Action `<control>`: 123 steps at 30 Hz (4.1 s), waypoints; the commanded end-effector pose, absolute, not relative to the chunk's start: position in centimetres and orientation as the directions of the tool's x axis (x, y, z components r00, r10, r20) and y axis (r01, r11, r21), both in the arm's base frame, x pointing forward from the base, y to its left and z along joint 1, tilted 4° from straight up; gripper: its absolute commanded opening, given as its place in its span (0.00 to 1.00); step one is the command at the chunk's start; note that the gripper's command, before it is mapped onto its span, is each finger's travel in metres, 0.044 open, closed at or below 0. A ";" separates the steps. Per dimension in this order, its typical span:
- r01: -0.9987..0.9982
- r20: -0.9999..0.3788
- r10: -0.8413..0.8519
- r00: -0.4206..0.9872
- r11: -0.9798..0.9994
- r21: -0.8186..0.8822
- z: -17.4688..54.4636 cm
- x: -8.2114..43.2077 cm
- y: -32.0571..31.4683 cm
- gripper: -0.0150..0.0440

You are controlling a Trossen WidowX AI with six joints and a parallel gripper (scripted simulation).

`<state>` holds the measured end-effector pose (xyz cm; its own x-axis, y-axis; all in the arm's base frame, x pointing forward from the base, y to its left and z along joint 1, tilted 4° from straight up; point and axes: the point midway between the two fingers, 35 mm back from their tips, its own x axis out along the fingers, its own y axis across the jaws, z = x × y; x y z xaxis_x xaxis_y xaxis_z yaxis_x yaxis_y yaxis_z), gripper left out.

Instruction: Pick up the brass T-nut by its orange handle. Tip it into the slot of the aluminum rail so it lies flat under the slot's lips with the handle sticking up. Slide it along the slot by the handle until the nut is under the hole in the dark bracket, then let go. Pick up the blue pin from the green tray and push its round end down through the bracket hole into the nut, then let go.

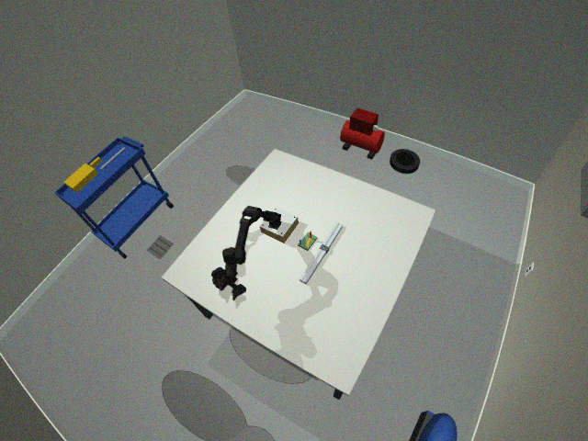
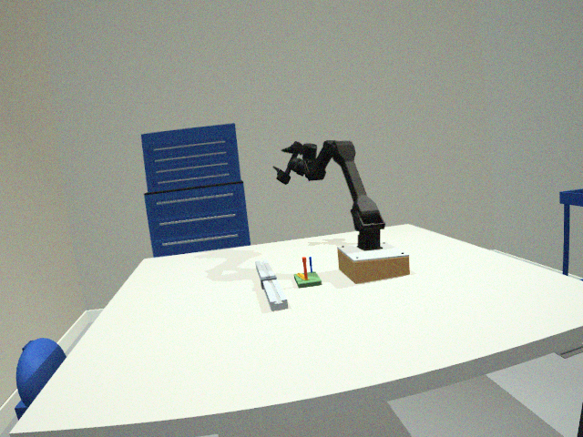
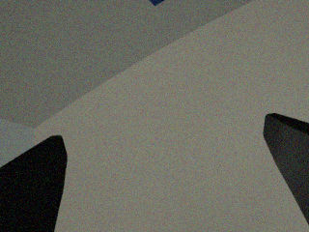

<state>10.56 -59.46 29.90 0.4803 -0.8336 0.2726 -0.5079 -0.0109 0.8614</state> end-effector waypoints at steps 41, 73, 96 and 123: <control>0.952 -0.975 -0.140 0.175 -0.229 0.204 10.5 31.1 -3.3 1.00; 0.999 -0.976 -0.216 -0.023 0.025 -0.029 4.2 23.7 2.1 1.00; 0.999 -0.976 -0.216 -0.023 0.025 -0.029 0.4 23.6 2.2 1.00; 0.999 -0.976 -0.216 -0.023 0.025 -0.029 -0.1 23.5 2.2 0.02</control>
<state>23.55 2.21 -0.09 -0.0232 -0.2151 -0.9763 0.9990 0.0311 -0.0306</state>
